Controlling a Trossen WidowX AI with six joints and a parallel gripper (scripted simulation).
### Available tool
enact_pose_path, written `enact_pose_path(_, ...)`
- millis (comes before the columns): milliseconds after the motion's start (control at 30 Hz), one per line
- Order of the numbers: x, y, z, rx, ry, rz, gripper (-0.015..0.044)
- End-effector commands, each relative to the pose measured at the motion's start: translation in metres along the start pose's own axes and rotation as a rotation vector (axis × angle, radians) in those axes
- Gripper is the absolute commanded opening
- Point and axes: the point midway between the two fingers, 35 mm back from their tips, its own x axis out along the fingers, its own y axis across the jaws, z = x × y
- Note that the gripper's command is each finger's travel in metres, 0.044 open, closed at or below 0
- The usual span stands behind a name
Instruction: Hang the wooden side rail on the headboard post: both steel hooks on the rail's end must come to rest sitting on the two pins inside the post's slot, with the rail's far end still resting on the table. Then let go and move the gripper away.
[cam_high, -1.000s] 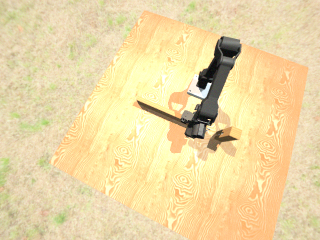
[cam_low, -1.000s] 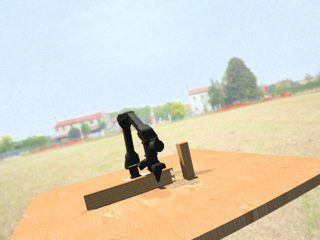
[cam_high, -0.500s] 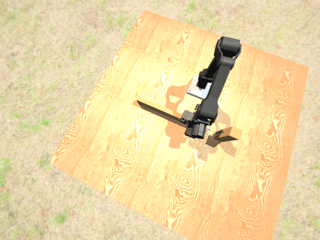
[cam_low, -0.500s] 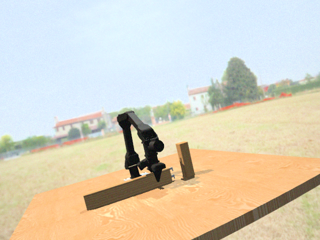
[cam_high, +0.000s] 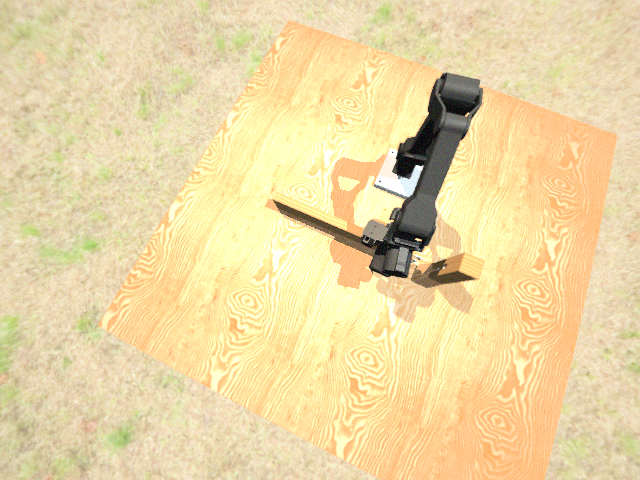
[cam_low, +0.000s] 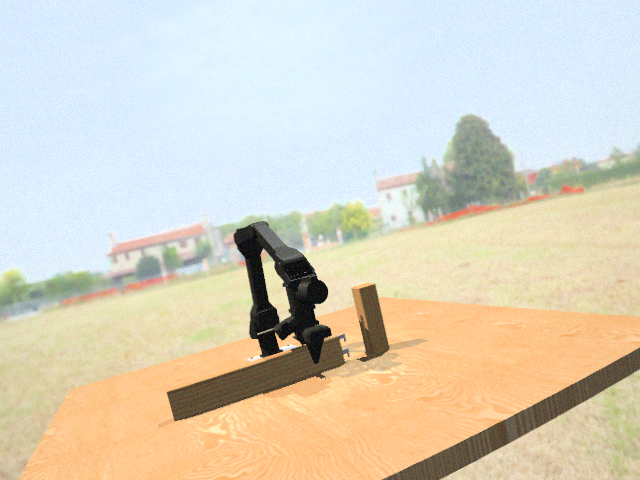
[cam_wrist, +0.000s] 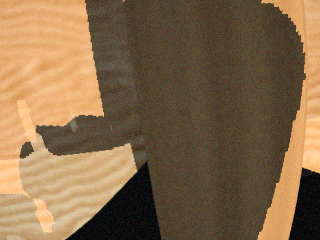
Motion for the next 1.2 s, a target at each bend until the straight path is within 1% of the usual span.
enact_pose_path(0, -0.0032, 0.0004, -0.0001, 0.014, 0.003, 0.003, 0.0)
enact_pose_path(1167, -0.009, 0.0004, -0.0001, 0.014, 0.003, 0.003, 0.0)
